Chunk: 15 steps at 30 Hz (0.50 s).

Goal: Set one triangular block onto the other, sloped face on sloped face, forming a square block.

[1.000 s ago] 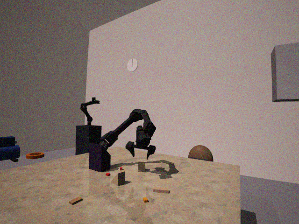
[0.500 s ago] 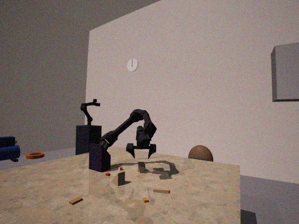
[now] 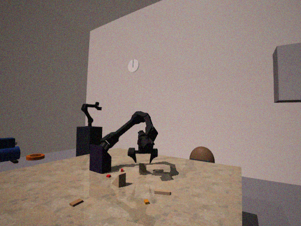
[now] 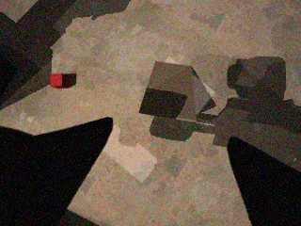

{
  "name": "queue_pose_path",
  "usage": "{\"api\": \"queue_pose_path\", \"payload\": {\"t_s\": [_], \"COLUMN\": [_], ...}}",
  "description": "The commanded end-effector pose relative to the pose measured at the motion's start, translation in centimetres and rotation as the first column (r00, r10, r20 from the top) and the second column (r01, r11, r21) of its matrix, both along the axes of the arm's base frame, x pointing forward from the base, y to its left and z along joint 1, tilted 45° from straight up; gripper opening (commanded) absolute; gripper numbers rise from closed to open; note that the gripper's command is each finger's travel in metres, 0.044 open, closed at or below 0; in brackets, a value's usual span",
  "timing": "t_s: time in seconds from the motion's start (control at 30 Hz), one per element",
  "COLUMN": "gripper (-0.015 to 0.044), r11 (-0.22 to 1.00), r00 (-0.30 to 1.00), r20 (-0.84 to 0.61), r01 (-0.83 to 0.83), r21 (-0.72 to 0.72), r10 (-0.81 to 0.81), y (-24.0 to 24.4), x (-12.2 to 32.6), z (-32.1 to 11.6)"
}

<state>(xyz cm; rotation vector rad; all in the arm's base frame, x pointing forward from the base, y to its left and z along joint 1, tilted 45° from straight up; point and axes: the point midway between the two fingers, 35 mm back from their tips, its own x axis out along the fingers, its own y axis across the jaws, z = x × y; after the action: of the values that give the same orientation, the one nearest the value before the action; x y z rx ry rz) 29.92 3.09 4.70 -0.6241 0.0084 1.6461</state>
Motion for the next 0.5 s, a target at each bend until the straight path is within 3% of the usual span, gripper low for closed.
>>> {"api": "queue_pose_path", "payload": {"t_s": [0.0, 0.47], "gripper": [0.044, 0.044], "r11": [1.0, 1.0], "r00": [1.0, 1.0], "r20": [-0.008, -0.007], "r01": [0.002, 0.004], "r21": [0.003, 0.002], "r10": [-0.002, -0.004], "y": [0.8, 2.9], "x": [-0.2, -0.2], "z": [-0.3, -1.2]}}
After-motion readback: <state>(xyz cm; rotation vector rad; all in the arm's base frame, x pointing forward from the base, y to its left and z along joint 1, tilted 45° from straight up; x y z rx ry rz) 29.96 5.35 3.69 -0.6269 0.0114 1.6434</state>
